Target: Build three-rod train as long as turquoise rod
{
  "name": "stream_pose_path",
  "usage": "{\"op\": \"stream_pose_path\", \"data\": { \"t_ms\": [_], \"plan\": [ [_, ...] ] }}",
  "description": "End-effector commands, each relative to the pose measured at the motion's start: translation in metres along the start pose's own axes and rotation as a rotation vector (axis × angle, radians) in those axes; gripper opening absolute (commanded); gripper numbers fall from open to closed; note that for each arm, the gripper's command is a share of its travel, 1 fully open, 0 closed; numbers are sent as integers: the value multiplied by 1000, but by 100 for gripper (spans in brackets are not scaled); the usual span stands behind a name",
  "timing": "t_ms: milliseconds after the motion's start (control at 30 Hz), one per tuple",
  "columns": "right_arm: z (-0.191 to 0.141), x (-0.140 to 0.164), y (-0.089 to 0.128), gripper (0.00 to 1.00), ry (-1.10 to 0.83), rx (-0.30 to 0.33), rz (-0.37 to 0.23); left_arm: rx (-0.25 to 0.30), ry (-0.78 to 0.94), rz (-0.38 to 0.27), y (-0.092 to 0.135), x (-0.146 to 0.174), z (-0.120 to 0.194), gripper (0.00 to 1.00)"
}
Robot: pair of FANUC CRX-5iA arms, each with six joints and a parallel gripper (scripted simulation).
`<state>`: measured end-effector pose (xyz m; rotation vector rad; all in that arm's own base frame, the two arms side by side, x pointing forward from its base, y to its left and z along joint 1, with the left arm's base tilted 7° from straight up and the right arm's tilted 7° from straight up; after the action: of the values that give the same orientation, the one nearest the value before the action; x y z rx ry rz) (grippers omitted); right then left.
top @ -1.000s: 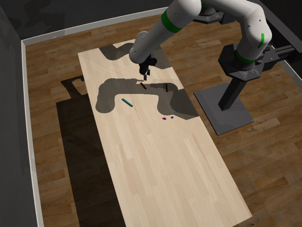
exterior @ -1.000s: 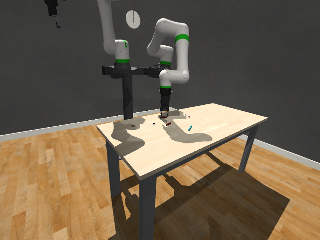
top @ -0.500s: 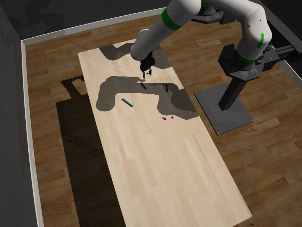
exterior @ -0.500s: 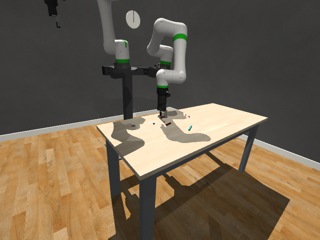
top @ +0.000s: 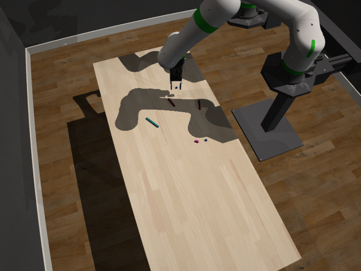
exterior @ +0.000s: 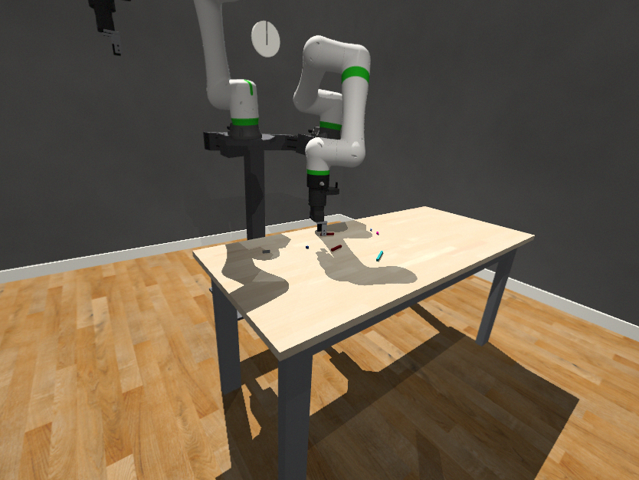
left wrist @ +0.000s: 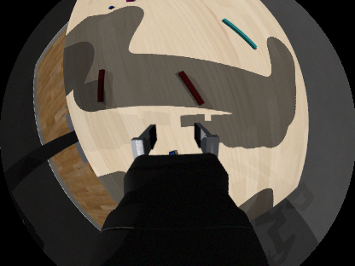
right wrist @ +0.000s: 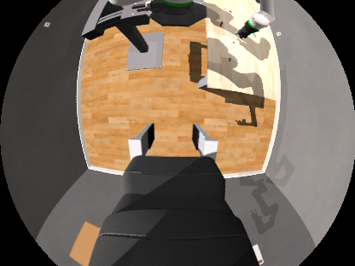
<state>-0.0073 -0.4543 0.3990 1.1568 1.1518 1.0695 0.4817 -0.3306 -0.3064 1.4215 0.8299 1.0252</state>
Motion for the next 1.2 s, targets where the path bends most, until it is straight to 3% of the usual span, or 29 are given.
{"op": "stream_pose_path", "data": {
  "t_ms": [0,833,1167],
  "plan": [
    [0,0,1,100,0,0,-2,4,-166,-16,1,-6,2,100],
    [0,0,1,100,0,0,-2,-3,-1035,-15,3,-51,1,100],
    [0,0,1,100,0,0,-2,-4,-1171,-15,3,-60,0,100]
  ]
}}
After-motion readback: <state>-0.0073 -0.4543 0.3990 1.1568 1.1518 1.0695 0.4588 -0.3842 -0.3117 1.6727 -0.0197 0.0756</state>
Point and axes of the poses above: on each arm, the point where the finger pads meet when closed, its own y axis back along the fingers, its own z axis across the jaws, x = y × z, the point moved 6 cm from there along y, back along the fingers, and after that the axes turned 6 degrees about -y, right-handed, at the moved point
